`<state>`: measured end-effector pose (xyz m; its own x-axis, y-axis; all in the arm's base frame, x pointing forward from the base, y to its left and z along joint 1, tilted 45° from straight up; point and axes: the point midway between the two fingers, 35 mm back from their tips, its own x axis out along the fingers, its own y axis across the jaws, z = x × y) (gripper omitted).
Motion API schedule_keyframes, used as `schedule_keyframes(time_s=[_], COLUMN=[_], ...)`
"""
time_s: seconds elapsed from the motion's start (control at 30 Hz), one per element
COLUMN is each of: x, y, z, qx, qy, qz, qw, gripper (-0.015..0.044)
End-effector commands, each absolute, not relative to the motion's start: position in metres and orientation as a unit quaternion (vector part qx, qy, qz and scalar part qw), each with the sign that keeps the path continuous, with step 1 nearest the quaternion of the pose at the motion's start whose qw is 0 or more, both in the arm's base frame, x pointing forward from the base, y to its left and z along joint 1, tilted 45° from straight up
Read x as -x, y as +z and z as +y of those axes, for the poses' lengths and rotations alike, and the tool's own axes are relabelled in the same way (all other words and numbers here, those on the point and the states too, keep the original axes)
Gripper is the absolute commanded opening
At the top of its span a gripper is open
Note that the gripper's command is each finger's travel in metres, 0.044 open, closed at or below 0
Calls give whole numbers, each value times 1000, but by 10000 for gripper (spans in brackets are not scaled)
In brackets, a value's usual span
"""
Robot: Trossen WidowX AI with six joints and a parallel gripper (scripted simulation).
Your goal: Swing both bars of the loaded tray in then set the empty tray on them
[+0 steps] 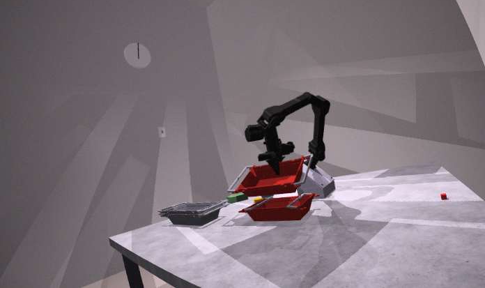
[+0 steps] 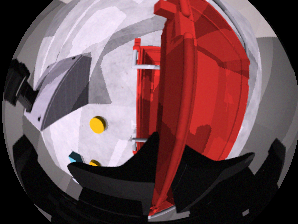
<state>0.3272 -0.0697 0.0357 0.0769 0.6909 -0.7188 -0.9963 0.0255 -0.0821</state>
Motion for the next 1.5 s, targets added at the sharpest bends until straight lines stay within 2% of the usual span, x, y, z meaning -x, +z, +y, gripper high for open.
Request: schedule_keyframes(time_s=[0.0, 1.47], x=[-329, -319], y=[32, -2], z=[-67, -34], qx=[299, 298], qy=[625, 625], qz=[252, 251], qw=[676, 676], gripper=[0, 0])
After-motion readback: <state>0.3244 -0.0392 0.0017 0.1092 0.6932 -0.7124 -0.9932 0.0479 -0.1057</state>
